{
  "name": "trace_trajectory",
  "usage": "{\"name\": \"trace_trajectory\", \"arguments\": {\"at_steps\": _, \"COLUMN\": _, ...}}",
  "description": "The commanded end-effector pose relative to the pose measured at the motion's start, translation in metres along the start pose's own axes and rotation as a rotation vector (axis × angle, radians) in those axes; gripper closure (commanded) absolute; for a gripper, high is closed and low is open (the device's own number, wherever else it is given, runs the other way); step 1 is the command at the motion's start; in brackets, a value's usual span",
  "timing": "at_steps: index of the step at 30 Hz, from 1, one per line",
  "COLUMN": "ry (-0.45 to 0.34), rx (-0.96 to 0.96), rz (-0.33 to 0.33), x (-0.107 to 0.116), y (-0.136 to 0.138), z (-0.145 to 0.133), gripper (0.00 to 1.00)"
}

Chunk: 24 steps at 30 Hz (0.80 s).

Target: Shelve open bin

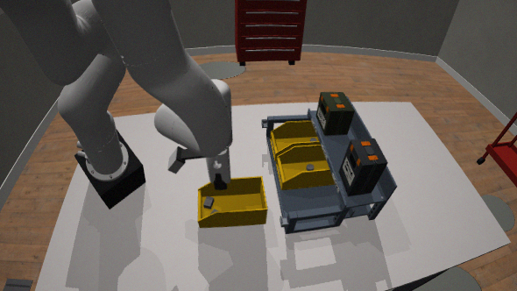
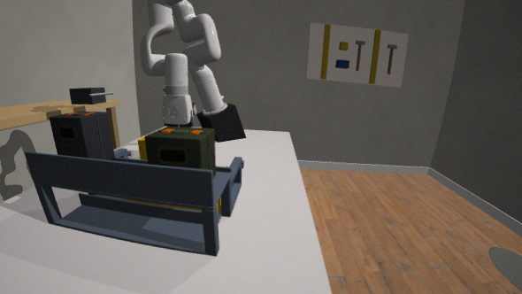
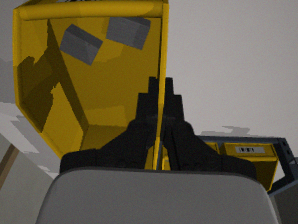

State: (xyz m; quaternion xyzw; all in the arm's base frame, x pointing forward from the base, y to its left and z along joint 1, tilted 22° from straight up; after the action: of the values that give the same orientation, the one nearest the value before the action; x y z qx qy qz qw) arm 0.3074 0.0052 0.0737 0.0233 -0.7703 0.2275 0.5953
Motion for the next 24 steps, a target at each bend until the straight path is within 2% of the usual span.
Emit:
{"name": "trace_trajectory", "arguments": {"at_steps": 1, "ry": -0.002, "rx": 0.000, "rz": 0.001, "x": 0.000, "y": 0.000, "z": -0.001, "gripper": 1.00}}
{"name": "trace_trajectory", "arguments": {"at_steps": 9, "ry": -0.002, "rx": 0.000, "rz": 0.001, "x": 0.000, "y": 0.000, "z": -0.001, "gripper": 1.00}}
{"name": "trace_trajectory", "arguments": {"at_steps": 14, "ry": -0.002, "rx": 0.000, "rz": 0.001, "x": 0.001, "y": -0.003, "z": -0.016, "gripper": 1.00}}
{"name": "trace_trajectory", "arguments": {"at_steps": 24, "ry": -0.002, "rx": 0.000, "rz": 0.001, "x": 0.001, "y": -0.003, "z": -0.016, "gripper": 1.00}}
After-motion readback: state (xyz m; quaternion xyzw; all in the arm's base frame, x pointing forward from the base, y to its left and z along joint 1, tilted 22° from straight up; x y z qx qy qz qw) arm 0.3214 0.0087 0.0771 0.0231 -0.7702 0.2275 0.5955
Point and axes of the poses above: the point where the finger pads meet when closed, its own x axis back along the fingers, its own y axis across the jaws, z = x × y, the point moved 4 cm from there along x, back along the fingers, and after that the axes turned 13 degrees about x, right-handed, at the moved point
